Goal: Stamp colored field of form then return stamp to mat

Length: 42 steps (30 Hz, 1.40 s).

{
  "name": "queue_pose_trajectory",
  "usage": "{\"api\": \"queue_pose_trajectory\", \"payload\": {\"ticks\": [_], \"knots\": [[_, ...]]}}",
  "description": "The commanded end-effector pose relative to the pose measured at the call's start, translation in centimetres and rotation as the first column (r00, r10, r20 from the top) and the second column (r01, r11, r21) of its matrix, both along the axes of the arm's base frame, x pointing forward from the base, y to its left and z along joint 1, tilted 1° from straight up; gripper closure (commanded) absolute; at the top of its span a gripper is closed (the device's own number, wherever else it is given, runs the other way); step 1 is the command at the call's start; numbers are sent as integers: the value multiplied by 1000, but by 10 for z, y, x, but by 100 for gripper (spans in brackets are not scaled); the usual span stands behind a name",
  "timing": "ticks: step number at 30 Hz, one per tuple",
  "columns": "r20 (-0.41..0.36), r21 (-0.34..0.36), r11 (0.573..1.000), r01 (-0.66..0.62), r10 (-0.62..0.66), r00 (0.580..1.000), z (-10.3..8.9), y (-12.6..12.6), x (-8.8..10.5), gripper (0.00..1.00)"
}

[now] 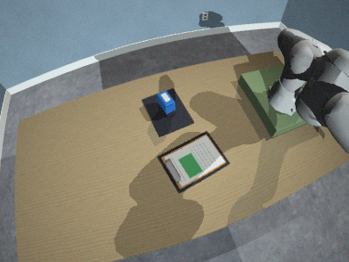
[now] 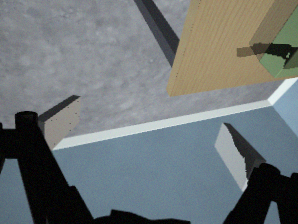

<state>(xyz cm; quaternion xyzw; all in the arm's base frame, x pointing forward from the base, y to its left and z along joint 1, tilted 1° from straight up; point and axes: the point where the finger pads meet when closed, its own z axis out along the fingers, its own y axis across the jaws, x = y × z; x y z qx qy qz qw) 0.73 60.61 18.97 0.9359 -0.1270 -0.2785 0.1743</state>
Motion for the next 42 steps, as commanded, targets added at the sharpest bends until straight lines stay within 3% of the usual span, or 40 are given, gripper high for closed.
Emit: {"api": "queue_pose_trajectory", "payload": {"ticks": [1,16,17,35,36,42], "knots": [[31,37,999,17,-19,999,2,-3,53,0],[31,37,999,17,-19,999,2,-3,53,0],[90,68,996,52,-58,994,6,-19,123,0],[90,68,996,52,-58,994,6,-20,127,0],[147,96,992,87,-101,984,15,-43,194,0],[147,96,992,87,-101,984,15,-45,201,0]]}}
